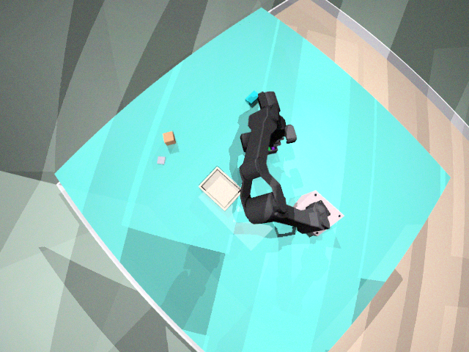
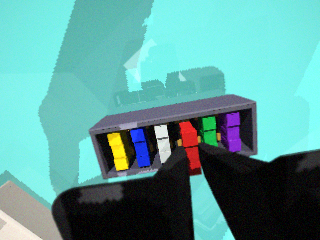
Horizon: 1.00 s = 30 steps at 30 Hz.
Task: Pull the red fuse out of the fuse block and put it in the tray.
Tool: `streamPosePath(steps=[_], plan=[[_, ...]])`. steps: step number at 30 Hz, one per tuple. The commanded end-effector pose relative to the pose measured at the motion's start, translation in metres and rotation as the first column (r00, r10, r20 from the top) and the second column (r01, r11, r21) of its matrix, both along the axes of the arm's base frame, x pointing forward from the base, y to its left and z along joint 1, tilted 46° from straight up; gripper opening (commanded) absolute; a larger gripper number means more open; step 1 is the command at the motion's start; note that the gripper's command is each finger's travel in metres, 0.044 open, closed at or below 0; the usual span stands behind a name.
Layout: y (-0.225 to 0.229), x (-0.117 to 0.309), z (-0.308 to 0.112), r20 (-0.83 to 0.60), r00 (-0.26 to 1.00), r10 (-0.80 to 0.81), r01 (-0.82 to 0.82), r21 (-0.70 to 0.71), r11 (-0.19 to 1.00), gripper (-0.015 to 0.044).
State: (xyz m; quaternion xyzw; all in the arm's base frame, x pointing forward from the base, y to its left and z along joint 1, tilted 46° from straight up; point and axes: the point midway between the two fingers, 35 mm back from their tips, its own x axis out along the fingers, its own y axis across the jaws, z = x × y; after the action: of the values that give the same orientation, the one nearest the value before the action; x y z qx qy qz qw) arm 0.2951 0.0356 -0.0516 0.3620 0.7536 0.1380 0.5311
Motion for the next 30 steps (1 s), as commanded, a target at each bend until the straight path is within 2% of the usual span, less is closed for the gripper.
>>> streamPosePath(steps=[1, 30], plan=[[-0.003, 0.001, 0.002, 0.006, 1.000, 0.002, -0.002, -0.003, 1.000, 0.0000], [-0.013, 0.003, 0.013, 0.005, 1.000, 0.001, -0.001, -0.003, 1.000, 0.0000]])
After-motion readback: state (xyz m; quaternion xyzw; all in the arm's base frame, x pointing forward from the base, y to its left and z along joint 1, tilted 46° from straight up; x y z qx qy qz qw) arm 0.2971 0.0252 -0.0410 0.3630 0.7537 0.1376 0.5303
